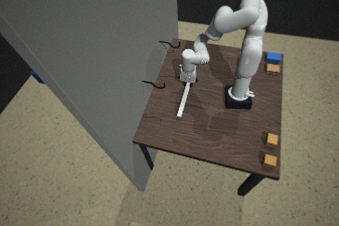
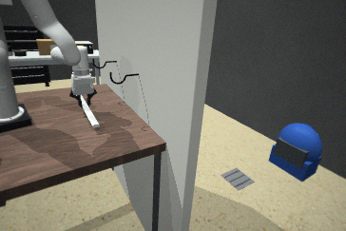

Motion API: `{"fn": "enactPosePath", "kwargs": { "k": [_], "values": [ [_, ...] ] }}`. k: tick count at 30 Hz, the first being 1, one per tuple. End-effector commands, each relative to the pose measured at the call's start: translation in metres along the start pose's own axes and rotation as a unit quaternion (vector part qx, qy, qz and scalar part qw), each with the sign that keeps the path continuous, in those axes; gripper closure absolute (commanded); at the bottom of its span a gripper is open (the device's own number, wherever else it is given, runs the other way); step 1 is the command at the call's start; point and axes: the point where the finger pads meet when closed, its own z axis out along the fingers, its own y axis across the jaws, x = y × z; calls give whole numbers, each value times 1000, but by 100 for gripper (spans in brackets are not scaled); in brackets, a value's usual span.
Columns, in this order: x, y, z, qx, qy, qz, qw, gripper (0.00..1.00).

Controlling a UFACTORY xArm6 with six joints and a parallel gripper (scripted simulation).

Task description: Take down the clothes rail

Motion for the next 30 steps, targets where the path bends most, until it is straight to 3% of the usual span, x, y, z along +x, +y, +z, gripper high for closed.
{"fn": "enactPosePath", "kwargs": {
  "k": [1,30],
  "values": [
    [0,-2,1,2,0,0,1000,100],
    [0,-2,19,2,0,0,1000,100]
  ]
}}
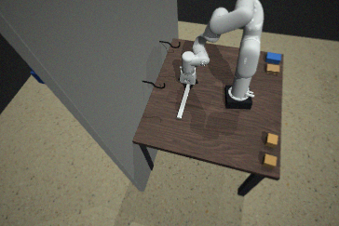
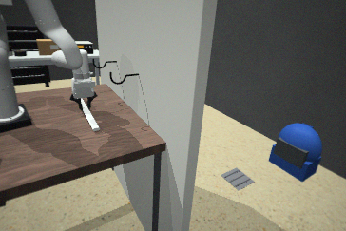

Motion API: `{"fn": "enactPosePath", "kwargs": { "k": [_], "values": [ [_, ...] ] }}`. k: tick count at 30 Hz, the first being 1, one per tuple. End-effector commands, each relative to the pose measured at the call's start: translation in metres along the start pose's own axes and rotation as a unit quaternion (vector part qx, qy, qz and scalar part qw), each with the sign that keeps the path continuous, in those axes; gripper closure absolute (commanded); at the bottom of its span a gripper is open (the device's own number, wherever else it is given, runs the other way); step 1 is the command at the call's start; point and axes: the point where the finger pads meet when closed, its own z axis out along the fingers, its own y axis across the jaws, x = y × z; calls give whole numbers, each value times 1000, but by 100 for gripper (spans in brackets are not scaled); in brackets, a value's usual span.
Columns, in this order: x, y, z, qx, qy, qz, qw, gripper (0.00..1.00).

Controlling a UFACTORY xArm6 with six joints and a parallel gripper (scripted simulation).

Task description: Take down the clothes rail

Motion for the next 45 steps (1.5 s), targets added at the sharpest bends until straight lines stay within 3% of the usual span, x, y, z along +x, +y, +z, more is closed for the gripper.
{"fn": "enactPosePath", "kwargs": {
  "k": [1,30,31,45],
  "values": [
    [0,-1,2,2,0,0,1000,100],
    [0,-1,6,2,0,0,1000,100],
    [0,-1,6,2,0,0,1000,0],
    [0,-1,6,2,0,0,1000,0]
  ]
}}
